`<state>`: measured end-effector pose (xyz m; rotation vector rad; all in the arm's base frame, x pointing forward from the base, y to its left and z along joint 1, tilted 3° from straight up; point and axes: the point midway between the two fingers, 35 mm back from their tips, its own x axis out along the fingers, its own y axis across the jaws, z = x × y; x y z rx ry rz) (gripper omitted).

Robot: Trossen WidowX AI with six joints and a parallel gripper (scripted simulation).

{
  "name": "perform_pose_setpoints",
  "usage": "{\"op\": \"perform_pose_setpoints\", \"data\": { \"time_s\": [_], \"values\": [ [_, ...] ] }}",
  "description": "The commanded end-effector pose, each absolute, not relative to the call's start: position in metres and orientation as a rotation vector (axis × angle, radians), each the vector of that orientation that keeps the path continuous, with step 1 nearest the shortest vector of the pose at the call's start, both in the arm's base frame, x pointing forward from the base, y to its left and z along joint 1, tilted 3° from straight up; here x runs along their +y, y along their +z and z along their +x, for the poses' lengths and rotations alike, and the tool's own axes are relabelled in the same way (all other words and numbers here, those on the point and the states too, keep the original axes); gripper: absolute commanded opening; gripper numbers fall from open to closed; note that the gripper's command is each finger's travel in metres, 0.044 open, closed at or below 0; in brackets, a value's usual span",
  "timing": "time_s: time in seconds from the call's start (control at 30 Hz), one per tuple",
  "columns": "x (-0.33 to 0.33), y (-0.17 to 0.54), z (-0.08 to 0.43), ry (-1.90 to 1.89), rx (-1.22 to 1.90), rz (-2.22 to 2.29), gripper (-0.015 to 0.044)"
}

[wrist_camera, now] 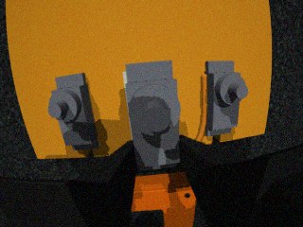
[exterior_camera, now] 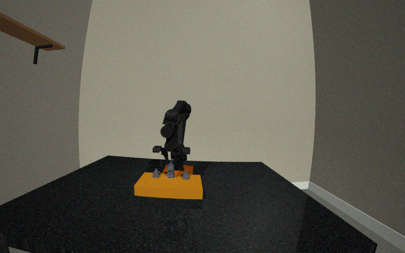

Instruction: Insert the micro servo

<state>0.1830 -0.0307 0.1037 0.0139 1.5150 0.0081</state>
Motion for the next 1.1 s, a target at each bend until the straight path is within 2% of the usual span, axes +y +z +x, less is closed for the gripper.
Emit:
{"op": "perform_pose_setpoints", "data": {
  "time_s": [0.0,1.07],
  "values": [
    [-0.030,0.100,0.184,0.014,1.511,0.016,0.0000],
    [-0.029,0.073,0.185,0.014,1.511,0.016,0.0000]
  ]
}}
